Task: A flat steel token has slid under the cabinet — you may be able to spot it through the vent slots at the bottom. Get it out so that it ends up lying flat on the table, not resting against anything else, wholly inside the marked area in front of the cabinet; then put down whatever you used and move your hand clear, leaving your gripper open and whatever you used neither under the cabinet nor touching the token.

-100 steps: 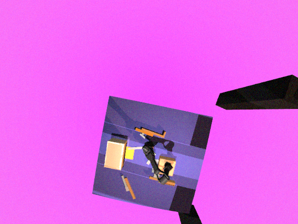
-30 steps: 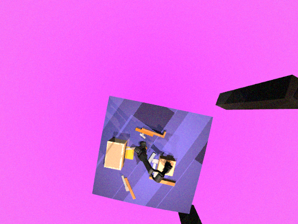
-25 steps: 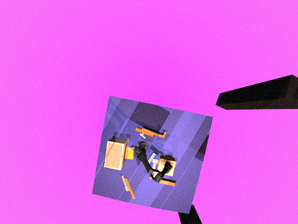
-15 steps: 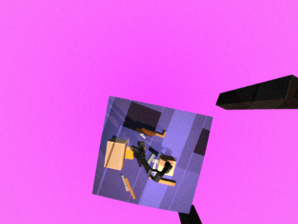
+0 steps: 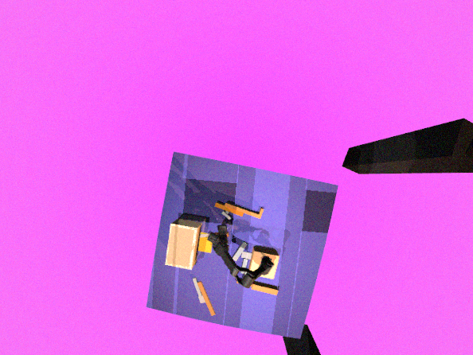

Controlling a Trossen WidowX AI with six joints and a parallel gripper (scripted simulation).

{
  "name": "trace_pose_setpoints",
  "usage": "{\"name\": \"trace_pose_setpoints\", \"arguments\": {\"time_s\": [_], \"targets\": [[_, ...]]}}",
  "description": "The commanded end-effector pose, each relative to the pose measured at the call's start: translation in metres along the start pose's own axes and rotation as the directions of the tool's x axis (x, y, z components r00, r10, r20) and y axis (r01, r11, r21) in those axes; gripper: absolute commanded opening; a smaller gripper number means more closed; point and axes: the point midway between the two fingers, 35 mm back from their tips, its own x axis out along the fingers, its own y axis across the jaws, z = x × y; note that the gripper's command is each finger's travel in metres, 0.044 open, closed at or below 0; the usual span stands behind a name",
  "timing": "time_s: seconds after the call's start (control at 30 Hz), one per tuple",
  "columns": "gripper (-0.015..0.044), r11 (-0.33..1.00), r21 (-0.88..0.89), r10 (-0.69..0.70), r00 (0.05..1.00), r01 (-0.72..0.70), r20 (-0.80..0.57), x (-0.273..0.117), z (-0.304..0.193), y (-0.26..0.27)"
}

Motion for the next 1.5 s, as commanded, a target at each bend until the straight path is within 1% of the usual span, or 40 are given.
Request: {"name": "trace_pose_setpoints", "arguments": {"time_s": [0.0,1.47], "targets": [[0.0,1.0,0.002,-0.003,1.0,0.003,0.0,0.0,0.006,-0.001],[0.0,1.0,0.002,-0.003,1.0,0.003,0.004,-0.001,0.052,-0.003]]}}
